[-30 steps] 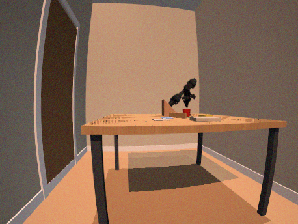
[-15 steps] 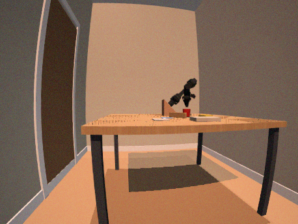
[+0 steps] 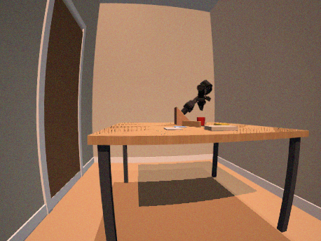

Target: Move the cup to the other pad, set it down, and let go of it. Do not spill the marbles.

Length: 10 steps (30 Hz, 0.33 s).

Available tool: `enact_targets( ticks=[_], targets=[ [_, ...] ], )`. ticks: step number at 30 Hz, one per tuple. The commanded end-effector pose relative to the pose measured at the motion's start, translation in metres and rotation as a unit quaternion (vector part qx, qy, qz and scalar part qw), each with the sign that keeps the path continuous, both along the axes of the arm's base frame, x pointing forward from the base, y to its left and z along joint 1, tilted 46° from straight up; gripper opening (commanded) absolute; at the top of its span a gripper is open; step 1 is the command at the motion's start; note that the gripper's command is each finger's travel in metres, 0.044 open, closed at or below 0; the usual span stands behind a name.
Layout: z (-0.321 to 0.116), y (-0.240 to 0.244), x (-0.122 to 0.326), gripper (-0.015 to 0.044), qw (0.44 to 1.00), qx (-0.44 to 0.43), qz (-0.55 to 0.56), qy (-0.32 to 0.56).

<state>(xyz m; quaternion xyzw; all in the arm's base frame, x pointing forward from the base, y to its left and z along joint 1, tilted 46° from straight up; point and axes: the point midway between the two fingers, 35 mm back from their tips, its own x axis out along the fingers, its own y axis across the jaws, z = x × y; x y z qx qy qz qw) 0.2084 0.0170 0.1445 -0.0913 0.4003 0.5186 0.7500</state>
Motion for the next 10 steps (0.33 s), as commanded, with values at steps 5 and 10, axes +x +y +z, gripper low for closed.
enact_targets(
  ticks=[5,10],
  targets=[
    [0.0153,-0.0156,-0.0028,0.0440,1.000,0.002,0.002,0.003],
    [0.0133,-0.0124,-0.0024,0.0440,1.000,0.001,0.000,-0.001]
  ],
)
